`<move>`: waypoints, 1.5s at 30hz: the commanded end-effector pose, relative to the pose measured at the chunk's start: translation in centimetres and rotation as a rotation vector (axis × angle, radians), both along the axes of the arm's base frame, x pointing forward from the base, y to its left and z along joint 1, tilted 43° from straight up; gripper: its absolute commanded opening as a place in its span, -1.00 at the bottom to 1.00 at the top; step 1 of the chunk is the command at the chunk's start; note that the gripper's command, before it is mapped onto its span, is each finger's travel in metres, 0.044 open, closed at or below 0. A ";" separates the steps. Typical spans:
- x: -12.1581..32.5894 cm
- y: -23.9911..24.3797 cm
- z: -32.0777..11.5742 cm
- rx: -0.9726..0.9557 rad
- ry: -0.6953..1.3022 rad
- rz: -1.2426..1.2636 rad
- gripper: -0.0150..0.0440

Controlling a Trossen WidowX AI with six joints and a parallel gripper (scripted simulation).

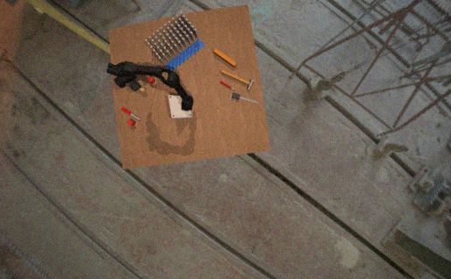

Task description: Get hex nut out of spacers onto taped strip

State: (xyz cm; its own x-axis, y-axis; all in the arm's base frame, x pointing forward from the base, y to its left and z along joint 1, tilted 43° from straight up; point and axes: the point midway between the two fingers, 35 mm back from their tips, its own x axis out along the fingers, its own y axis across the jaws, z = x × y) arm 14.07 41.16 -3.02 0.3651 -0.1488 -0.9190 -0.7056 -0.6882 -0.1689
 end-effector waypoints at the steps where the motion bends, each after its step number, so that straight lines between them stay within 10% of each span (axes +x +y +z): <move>1: -0.8 0.9 -0.7 -0.043 0.009 0.134 -0.49; 45: -11.5 4.0 -12.4 -0.652 0.198 1.514 -0.49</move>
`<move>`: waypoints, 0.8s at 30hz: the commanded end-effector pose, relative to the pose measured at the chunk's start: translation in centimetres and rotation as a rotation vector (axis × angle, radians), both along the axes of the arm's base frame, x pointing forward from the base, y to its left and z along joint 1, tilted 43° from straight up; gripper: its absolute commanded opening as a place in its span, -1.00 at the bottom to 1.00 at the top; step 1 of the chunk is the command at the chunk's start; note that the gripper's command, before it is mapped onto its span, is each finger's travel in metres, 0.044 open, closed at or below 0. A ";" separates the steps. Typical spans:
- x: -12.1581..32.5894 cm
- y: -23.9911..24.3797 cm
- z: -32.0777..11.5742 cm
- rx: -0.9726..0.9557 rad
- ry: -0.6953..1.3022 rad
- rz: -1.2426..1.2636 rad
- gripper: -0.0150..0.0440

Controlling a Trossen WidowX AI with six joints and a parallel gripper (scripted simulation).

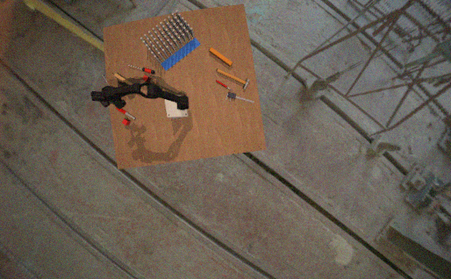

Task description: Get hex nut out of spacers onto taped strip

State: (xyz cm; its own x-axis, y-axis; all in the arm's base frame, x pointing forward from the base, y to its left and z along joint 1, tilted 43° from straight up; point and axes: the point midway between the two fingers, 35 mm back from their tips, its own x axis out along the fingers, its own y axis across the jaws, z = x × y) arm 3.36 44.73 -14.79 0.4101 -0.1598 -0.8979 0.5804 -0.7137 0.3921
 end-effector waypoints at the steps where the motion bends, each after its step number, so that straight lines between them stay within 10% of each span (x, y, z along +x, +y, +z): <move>1: -1.0 0.4 -0.9 -0.044 0.009 0.132 -0.49; 24: -1.2 -0.1 -2.3 -0.066 0.014 0.178 -0.49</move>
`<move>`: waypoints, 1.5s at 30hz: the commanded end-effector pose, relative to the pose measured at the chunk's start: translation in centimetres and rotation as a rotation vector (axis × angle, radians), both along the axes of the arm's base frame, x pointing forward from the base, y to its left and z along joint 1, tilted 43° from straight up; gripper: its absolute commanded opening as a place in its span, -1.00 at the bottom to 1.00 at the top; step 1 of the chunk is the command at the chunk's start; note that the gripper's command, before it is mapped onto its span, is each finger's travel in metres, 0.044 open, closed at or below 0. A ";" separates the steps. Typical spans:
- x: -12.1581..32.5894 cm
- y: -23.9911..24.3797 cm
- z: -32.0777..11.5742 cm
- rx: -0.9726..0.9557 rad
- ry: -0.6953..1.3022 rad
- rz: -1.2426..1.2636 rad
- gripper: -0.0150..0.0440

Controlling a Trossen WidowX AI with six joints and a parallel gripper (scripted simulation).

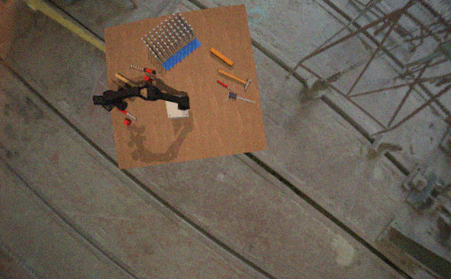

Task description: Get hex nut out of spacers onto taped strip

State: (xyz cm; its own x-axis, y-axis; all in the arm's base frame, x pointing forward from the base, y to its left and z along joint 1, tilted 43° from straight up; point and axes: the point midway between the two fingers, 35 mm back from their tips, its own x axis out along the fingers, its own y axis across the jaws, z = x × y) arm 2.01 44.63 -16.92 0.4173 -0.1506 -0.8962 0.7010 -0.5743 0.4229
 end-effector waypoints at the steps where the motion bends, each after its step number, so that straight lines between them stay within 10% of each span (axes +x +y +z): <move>1: 0.1 0.0 -0.2 0.004 -0.007 0.005 -0.49; 45: 0.6 -1.8 -3.4 0.005 -0.007 0.005 -0.49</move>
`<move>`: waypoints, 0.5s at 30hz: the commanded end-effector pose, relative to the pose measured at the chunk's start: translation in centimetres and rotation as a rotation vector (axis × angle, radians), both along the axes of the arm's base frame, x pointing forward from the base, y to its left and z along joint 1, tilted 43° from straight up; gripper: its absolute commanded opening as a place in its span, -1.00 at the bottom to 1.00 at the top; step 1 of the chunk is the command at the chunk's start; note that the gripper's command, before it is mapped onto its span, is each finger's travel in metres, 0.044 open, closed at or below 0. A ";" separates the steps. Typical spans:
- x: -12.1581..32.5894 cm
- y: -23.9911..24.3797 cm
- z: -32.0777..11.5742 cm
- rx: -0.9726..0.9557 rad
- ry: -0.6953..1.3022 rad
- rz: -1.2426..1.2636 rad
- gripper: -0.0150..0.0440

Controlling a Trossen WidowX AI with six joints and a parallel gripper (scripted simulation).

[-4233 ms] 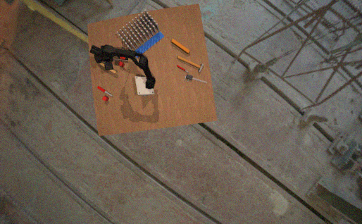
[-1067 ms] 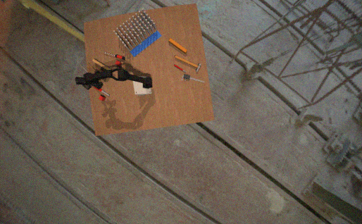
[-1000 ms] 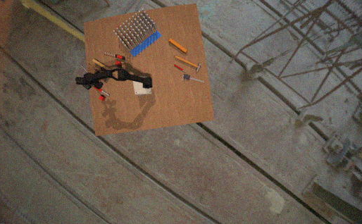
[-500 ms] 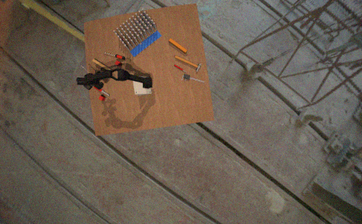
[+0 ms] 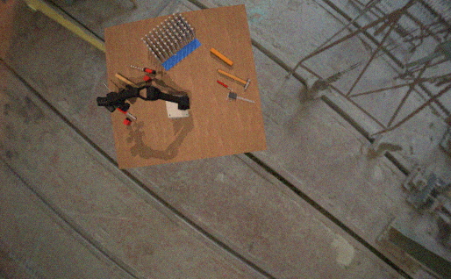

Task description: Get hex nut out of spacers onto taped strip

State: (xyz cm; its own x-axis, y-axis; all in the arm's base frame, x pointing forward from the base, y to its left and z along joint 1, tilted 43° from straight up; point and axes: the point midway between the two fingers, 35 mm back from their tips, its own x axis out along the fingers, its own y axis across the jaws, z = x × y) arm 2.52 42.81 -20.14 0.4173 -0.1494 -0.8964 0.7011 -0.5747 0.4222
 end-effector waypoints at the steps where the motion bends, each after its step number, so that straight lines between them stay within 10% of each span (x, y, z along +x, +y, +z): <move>1: 0.1 -0.1 -0.2 0.004 -0.007 0.005 -0.49; 15: 0.3 -0.7 -1.2 0.004 -0.007 0.005 -0.49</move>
State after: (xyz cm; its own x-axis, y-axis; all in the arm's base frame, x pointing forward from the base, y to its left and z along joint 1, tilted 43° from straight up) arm 2.69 42.11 -21.15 0.4174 -0.1493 -0.8964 0.7011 -0.5747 0.4221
